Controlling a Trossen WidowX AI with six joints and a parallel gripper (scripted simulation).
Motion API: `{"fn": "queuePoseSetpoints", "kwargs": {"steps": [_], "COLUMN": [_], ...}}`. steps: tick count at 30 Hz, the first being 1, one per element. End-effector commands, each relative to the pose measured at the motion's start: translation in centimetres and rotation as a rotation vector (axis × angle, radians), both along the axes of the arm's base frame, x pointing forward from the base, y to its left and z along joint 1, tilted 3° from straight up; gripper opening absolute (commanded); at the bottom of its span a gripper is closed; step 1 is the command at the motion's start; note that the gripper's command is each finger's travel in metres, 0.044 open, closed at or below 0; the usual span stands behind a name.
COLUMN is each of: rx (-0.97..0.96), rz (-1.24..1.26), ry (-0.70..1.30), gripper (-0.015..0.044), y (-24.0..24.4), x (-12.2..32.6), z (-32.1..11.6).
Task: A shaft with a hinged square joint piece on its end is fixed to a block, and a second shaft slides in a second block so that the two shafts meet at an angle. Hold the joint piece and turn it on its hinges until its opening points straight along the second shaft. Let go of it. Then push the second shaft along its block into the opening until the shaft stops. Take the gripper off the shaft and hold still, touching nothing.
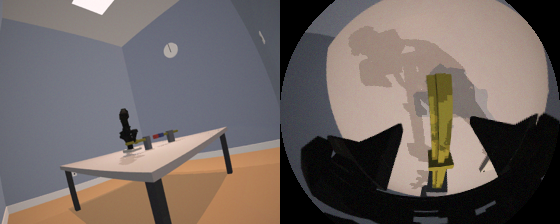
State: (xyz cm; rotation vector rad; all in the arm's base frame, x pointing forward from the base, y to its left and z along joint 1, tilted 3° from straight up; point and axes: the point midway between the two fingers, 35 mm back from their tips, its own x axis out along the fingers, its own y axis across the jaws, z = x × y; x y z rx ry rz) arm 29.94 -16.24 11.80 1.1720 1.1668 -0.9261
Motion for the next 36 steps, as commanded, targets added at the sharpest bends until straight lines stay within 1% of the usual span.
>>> {"fn": "queuePoseSetpoints", "kwargs": {"steps": [1, 16, 29, 36], "rx": [-0.004, -0.004, -0.004, -0.004], "rz": [-0.006, -0.006, -0.006, -0.006], "ry": [0.007, 0.007, 0.007, 0.007], "gripper": [0.0440, 0.0440, 0.0102, 0.0102], "y": [0.0, 0.1, 0.1, 0.1], "x": [-0.1, 0.2, 0.2, 0.2], "z": [-0.7, -2.8, -2.8, -2.8]}}
